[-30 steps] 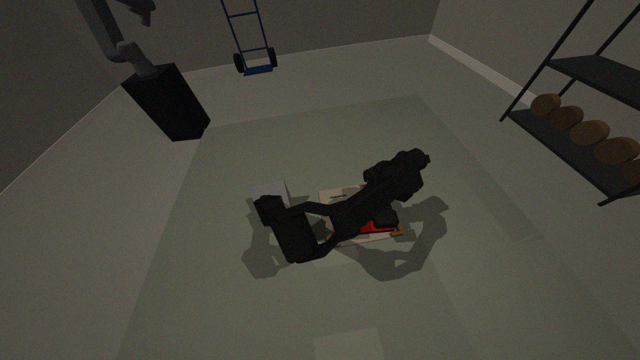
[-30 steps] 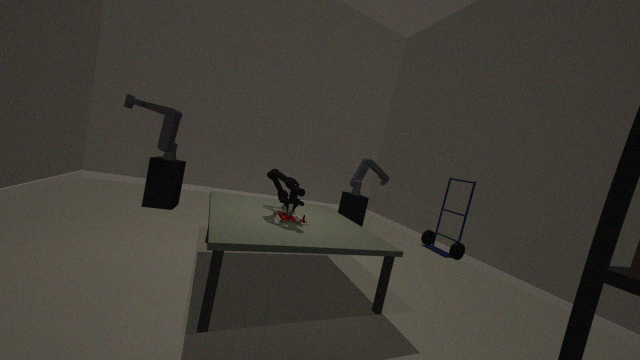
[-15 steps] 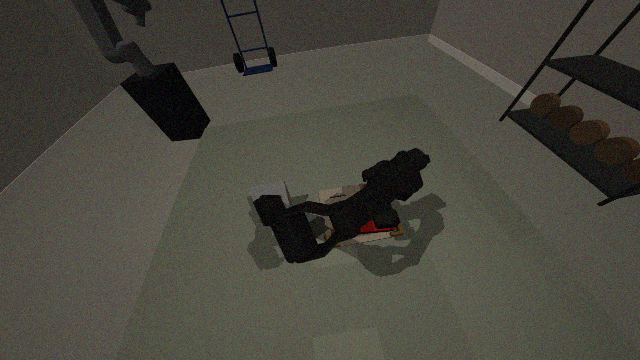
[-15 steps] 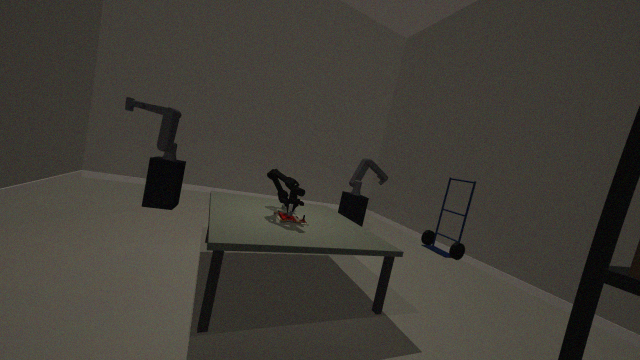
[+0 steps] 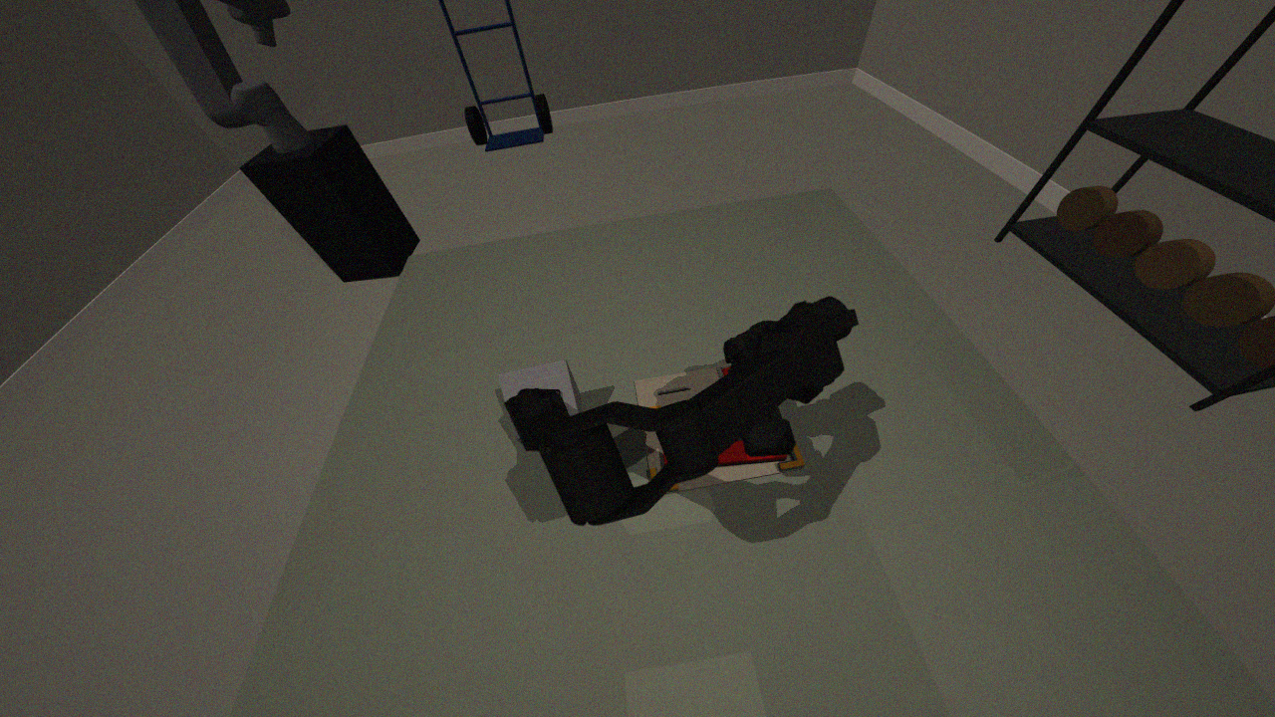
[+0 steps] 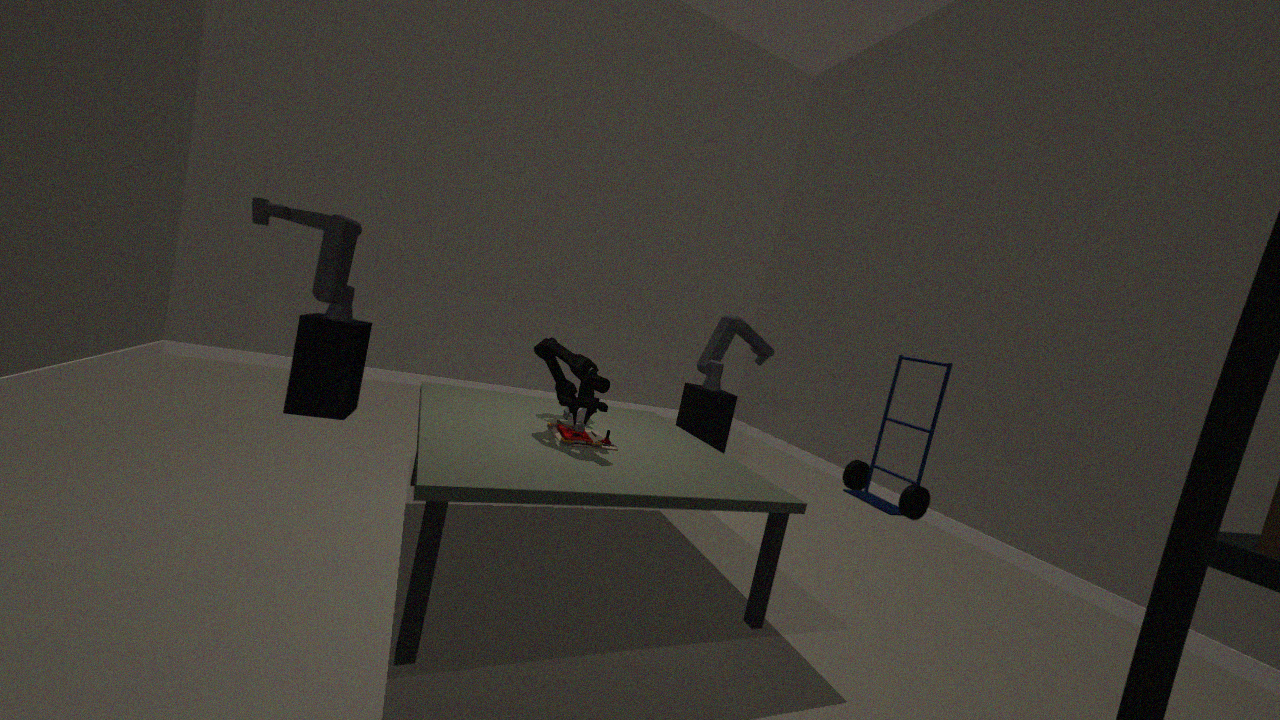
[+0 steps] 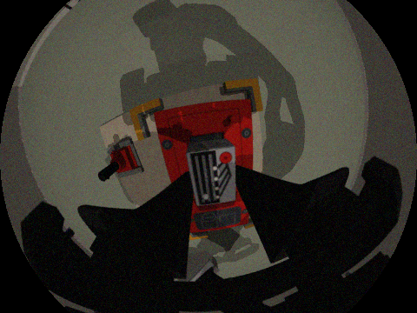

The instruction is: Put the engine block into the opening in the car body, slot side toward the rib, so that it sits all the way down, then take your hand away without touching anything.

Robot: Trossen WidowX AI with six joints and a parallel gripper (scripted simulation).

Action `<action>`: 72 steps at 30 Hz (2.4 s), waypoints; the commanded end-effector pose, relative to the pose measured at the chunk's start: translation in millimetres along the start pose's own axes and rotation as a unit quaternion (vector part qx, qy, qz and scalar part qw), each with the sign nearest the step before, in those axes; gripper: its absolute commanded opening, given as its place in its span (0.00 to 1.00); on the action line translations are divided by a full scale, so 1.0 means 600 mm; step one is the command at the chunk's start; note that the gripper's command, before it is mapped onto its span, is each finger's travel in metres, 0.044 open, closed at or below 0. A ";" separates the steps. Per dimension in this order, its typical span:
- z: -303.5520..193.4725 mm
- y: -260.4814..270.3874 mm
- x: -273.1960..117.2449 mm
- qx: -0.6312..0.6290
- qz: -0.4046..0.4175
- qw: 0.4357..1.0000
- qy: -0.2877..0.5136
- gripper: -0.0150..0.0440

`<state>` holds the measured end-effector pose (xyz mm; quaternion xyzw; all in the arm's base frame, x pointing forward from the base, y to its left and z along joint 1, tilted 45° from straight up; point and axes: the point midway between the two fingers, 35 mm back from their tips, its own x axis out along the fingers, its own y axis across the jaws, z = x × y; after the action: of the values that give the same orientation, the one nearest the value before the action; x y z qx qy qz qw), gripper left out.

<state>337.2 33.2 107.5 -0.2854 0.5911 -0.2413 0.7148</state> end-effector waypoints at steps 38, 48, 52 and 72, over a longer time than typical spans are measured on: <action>0.002 -0.003 0.006 -0.016 -0.003 1.000 -0.002 0.52; 0.002 -0.003 0.008 -0.017 -0.003 1.000 -0.002 0.52; 0.002 -0.003 0.009 -0.015 -0.003 1.000 -0.002 0.52; 0.002 -0.003 0.014 -0.016 -0.003 1.000 -0.002 0.52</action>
<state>340.4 27.5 103.3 -0.2947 0.5933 -0.2329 0.7120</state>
